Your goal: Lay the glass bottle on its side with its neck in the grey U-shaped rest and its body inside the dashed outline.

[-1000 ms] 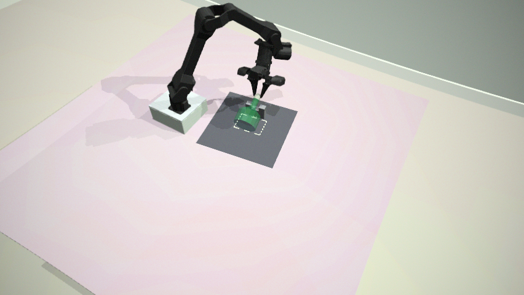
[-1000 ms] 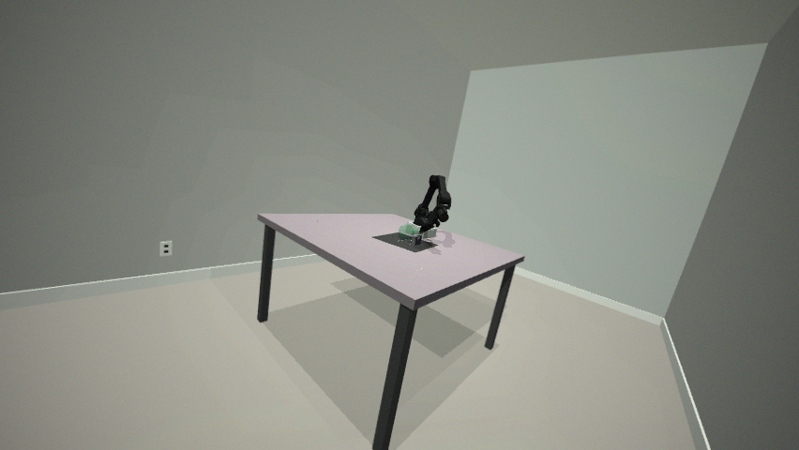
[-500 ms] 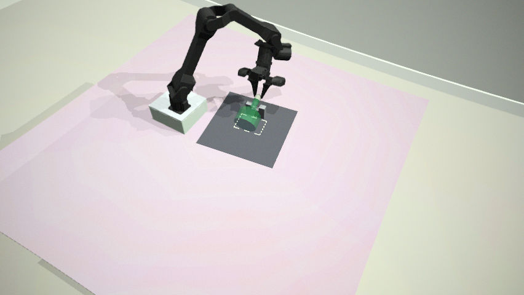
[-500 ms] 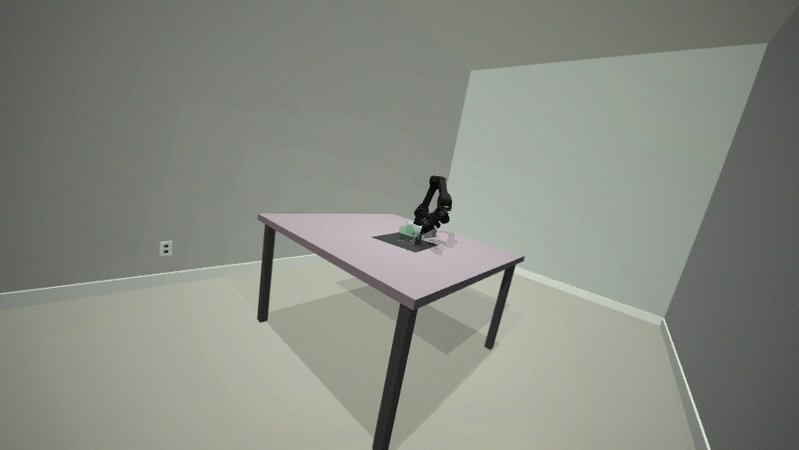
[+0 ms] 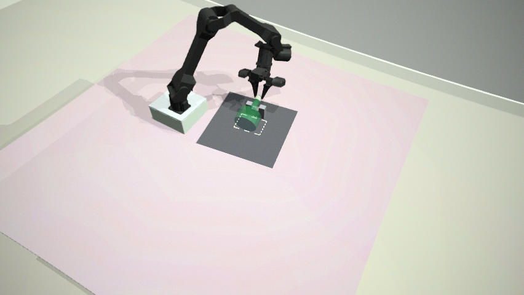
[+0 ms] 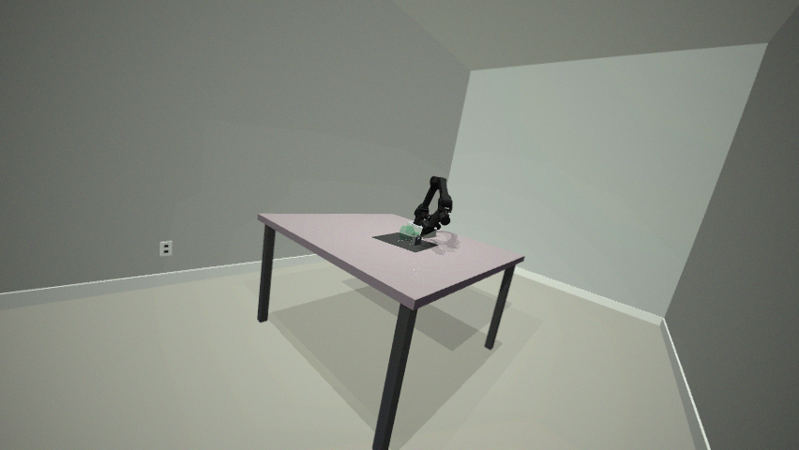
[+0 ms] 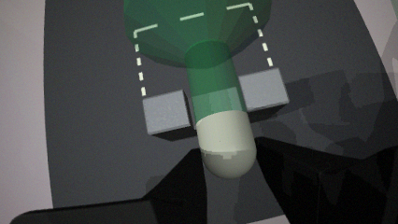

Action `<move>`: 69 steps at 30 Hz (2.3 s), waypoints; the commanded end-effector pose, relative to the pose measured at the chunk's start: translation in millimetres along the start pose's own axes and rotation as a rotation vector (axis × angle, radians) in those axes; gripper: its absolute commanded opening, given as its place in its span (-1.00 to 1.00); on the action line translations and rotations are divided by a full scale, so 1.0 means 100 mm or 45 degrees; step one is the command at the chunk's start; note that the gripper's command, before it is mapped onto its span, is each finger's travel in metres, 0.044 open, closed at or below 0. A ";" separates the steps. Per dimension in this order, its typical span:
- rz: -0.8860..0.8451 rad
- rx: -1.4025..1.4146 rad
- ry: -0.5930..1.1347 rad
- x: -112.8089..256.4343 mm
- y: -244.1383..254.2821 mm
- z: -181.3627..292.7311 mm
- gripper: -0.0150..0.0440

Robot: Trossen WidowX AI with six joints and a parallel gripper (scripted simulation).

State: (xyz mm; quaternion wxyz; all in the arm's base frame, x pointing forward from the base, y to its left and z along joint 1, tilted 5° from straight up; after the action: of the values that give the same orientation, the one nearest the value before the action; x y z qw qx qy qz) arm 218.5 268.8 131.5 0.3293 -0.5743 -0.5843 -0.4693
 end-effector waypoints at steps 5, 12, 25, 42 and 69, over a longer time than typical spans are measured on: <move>0.001 -0.001 0.000 -0.05 -0.01 0.04 -0.13; -0.003 0.004 0.003 -0.07 -0.02 0.05 -0.13; -0.007 0.008 0.009 -0.09 -0.03 0.06 -0.13; -0.012 0.006 0.024 -0.11 -0.04 0.05 -0.13; -0.023 -0.007 0.067 -0.11 -0.07 0.07 -0.13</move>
State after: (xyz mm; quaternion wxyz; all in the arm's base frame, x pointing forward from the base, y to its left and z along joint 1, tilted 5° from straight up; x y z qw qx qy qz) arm 214.1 271.5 117.6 0.3389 -0.5570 -0.5792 -0.4894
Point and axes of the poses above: the point midway between the two fingers, 35 mm back from their tips, its own x axis back along the fingers, its own y axis across the jaws, z = x × y, the point moved 9 cm from there along x, back along the fingers, and after that the axes turned 14 degrees about -x, right-handed, at the moved point
